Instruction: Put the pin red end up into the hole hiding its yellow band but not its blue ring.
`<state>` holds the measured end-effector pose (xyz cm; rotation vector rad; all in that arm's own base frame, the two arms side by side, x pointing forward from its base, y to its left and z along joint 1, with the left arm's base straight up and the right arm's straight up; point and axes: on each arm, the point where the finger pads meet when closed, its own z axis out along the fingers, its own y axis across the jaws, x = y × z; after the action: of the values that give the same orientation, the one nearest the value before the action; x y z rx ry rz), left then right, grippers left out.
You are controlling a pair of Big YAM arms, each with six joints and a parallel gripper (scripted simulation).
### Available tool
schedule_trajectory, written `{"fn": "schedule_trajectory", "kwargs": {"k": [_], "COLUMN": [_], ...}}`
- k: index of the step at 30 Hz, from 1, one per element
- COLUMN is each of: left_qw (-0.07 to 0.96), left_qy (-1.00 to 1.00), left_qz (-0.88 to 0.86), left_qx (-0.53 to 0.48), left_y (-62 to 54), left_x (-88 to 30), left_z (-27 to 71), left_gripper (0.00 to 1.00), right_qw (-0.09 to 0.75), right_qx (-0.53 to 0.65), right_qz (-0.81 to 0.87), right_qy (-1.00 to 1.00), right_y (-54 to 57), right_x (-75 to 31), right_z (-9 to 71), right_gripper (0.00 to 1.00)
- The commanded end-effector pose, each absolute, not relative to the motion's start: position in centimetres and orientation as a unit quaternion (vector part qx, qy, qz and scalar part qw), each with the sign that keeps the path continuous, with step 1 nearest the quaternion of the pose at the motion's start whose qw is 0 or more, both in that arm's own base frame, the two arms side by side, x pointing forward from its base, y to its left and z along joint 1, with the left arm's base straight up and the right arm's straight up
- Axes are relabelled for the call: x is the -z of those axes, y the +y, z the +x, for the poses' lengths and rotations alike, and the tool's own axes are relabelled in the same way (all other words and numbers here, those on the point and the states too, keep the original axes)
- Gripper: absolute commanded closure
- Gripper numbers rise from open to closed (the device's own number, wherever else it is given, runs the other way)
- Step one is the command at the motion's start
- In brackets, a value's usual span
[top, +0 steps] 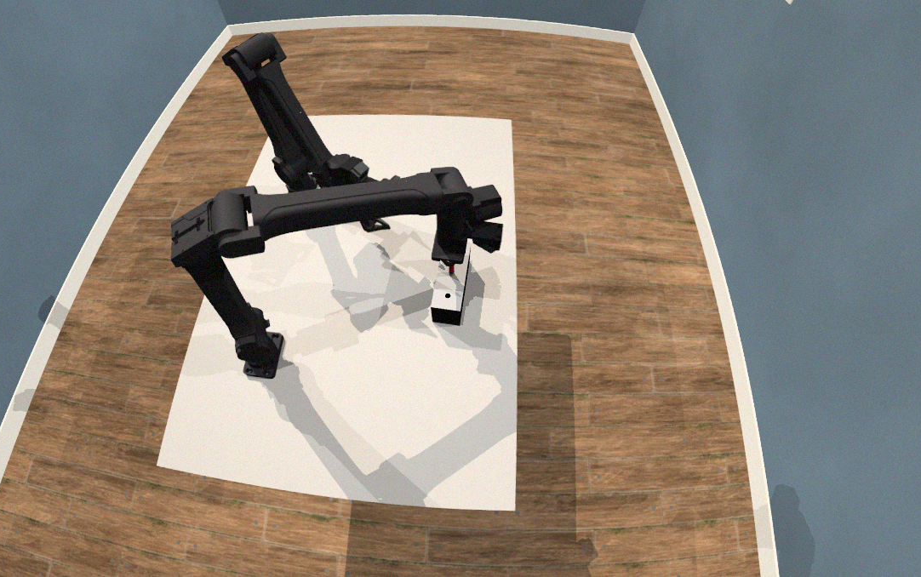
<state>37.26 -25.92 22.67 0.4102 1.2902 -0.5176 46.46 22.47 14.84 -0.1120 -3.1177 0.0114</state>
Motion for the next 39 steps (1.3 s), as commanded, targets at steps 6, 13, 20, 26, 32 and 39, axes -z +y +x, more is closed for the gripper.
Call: {"fn": "schedule_trajectory", "kwargs": {"k": [6,13,20,26,32,39], "left_qw": [0.762,0.762,0.762,0.762,0.762,0.762], "left_qy": [0.572,0.572,0.572,0.572,0.572,0.572], "left_qz": [0.182,0.182,0.182,0.182,0.182,0.182], "left_qx": [0.243,0.243,0.243,0.243,0.243,0.243], "left_y": [-26.6,-26.6,-26.6,-26.6,-26.6,-26.6], "left_x": [-24.1,-24.1,-24.1,-24.1,-24.1,-24.1], "left_z": [37.9,37.9,37.9,37.9,37.9,37.9], "left_gripper": [0.0,0.0,0.0,0.0,0.0,0.0], "right_qw": [0.003,0.008,-0.002,-0.021,-0.023,-0.023], "right_qx": [0.0,-0.003,0.001,0.01,0.011,0.011], "right_qz": [-0.051,-0.051,-0.045,-0.046,-0.046,-0.046], "right_qy": [-0.999,-0.999,-0.999,-0.999,-0.999,-0.999], "right_y": [22.0,21.8,22.3,22.1,22.1,22.1], "right_x": [-14.0,-12.6,-13.3,-17.1,-17.3,-17.3], "right_z": [47.5,47.1,46.8,48.0,48.0,48.0], "right_gripper": [0.95,0.95,0.95,0.95,0.95,0.95]}}
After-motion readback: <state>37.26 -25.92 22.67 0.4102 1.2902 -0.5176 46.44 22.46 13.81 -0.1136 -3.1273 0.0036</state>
